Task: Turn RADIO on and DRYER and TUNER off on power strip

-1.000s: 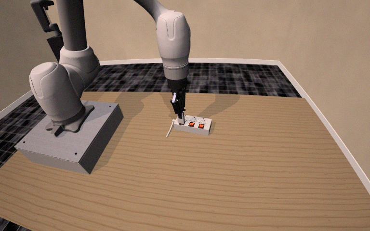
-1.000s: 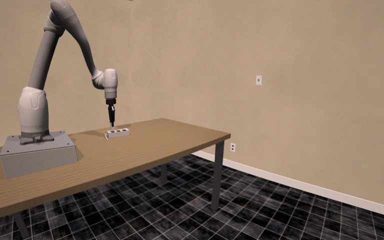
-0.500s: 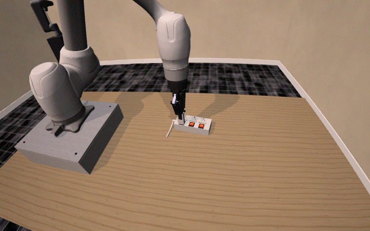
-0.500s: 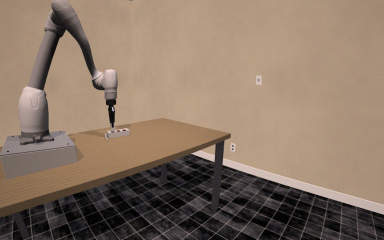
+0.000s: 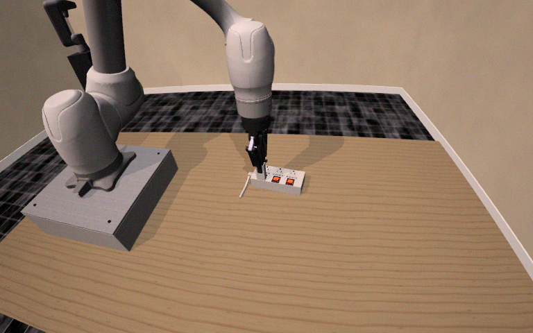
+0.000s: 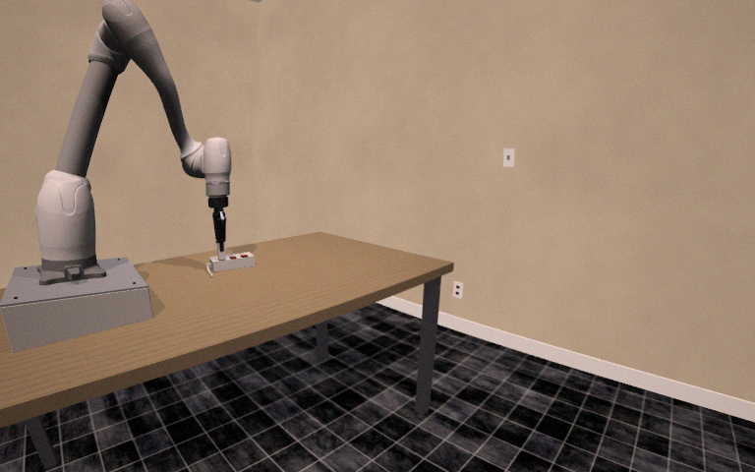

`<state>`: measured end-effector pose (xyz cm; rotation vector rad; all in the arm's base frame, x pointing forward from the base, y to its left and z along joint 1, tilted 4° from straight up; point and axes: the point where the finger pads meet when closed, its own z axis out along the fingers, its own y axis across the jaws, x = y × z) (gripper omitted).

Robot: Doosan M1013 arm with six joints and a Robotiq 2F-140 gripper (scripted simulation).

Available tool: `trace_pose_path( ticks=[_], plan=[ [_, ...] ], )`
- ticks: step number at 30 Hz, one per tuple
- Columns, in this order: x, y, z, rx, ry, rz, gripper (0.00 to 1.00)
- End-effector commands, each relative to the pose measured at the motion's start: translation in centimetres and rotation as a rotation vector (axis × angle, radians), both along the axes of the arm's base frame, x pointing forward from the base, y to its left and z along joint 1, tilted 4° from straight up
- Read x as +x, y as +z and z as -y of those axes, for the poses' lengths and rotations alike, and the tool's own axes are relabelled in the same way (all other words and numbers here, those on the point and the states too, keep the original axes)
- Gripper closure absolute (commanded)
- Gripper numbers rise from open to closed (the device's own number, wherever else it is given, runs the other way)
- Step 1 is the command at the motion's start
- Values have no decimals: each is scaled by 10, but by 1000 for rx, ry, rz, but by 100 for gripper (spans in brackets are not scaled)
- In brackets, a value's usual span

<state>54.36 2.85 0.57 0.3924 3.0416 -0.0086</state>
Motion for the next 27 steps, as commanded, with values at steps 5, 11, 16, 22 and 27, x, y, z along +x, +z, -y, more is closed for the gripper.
trace_pose_path(
  ticks=[5,11,16,22,27],
  plan=[
    [0,0,0,0,0,0,100],
    [0,0,0,0,0,0,100],
    [0,1,0,0,0,0,100],
    [-1,13,0,0,0,0,100],
    [-2,25,-1,0,0,0,100]
  ],
)
